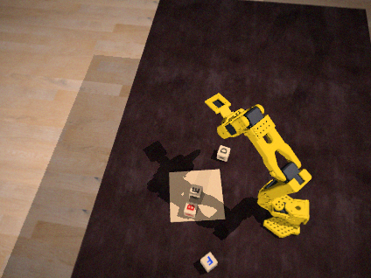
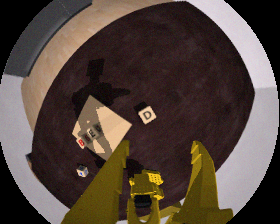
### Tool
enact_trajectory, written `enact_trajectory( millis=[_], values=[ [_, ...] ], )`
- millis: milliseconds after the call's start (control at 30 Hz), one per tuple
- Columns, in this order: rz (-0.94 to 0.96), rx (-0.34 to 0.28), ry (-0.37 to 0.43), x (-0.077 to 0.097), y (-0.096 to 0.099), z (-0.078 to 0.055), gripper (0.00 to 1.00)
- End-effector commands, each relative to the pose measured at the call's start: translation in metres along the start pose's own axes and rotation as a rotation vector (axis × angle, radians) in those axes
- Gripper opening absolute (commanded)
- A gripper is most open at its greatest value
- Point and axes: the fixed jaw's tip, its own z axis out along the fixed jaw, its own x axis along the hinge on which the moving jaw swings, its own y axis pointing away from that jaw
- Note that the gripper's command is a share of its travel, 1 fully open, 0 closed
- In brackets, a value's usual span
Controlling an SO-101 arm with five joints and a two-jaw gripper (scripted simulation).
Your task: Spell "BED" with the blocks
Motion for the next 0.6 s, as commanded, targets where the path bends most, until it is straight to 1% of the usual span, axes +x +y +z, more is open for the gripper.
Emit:
enact_trajectory(
  millis=[0, 267, 567],
  values=[
    [-0.008, -0.006, -0.093, -0.0084, -0.0003, -0.0146, 0.35],
    [-0.047, -0.003, -0.092, -0.008, -0.0009, -0.0139, 0.35],
    [-0.175, 0.007, -0.089, -0.0065, -0.0028, -0.0118, 0.35]
  ],
)
